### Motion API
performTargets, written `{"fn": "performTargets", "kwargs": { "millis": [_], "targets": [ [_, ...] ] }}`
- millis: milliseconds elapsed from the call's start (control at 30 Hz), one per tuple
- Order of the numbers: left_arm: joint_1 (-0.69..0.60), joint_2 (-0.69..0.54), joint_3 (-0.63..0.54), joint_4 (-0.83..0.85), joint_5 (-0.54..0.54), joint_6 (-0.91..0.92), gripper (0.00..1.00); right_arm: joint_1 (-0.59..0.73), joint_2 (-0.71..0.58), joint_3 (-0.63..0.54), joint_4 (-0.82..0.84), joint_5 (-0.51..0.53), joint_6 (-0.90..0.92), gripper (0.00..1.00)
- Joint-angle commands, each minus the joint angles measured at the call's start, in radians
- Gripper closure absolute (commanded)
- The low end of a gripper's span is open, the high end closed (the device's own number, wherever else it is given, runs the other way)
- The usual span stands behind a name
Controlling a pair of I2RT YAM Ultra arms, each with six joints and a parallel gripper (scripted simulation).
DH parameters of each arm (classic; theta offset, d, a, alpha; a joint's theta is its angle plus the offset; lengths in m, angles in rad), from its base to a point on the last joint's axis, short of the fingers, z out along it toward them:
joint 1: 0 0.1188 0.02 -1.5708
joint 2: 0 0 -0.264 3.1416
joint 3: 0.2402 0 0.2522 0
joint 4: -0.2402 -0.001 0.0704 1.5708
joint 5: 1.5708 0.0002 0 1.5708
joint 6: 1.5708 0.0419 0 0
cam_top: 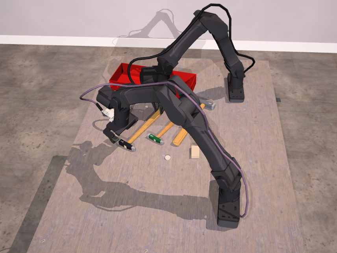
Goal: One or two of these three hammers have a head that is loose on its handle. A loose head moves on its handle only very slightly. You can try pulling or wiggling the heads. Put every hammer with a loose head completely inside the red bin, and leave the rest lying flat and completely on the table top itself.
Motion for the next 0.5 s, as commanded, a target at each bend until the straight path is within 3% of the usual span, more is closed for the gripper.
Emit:
{"fn": "performTargets", "kwargs": {
  "millis": [0, 267, 467],
  "targets": [
    [0.007, -0.024, 0.029, -0.029, 0.002, 0.009, 0.00, 0.001, -0.025, -0.001, -0.010, 0.006, -0.005, 0.79],
    [0.006, -0.004, 0.019, -0.042, 0.014, 0.021, 0.00, 0.001, -0.025, -0.001, -0.010, 0.006, -0.005, 0.79],
    [0.027, 0.007, 0.036, -0.088, 0.103, 0.236, 0.00, 0.001, -0.025, -0.001, -0.010, 0.006, -0.005, 0.79]
  ]
}}
